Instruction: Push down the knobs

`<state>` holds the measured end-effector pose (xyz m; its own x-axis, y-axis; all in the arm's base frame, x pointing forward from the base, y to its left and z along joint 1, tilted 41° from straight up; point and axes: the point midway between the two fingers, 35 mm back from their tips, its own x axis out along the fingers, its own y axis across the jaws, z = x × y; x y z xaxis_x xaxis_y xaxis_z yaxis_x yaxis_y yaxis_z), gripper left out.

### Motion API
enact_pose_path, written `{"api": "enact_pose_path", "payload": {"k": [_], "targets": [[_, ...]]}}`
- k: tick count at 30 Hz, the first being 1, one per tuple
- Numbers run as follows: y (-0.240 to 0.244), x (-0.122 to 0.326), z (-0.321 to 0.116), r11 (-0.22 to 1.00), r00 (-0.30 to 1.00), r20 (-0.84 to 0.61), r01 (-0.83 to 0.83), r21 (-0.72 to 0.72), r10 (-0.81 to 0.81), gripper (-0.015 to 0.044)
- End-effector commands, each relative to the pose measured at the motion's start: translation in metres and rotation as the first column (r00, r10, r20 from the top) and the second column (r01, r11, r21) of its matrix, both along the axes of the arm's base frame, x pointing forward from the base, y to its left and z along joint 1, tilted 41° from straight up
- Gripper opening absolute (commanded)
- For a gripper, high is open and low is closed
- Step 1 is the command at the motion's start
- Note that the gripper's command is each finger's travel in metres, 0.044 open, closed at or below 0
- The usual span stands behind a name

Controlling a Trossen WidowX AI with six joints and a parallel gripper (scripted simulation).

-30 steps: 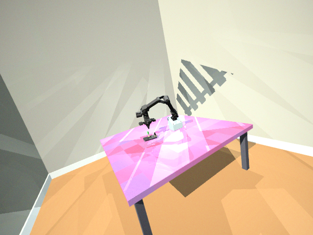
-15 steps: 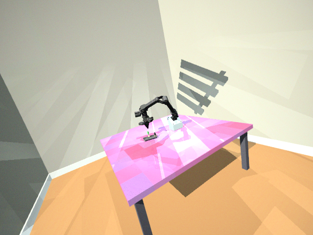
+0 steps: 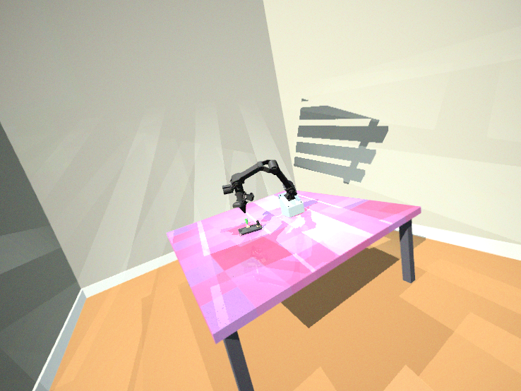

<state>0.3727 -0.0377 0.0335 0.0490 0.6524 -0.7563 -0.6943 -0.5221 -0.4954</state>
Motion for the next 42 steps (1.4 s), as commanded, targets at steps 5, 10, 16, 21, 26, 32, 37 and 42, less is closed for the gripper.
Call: {"api": "enact_pose_path", "payload": {"k": [5,10,16,21,26,32,37,42], "targets": [[0.011,0.003,-0.014,1.0,1.0,0.017,-0.013,-0.006,0.013,0.0],[0.011,0.003,-0.014,1.0,1.0,0.017,-0.013,-0.006,0.013,0.0],[0.016,0.003,-0.02,1.0,1.0,0.017,-0.013,-0.006,0.013,0.0],[0.022,0.004,-0.027,1.0,1.0,0.017,-0.013,-0.005,0.013,0.0],[0.024,0.004,-0.03,1.0,1.0,0.017,-0.013,-0.005,0.013,0.0],[0.024,0.004,-0.029,1.0,1.0,0.017,-0.013,-0.005,0.013,0.0],[0.025,0.004,-0.03,1.0,1.0,0.017,-0.013,-0.005,0.013,0.0],[0.025,0.004,-0.031,1.0,1.0,0.017,-0.013,-0.005,0.013,0.0]]}}
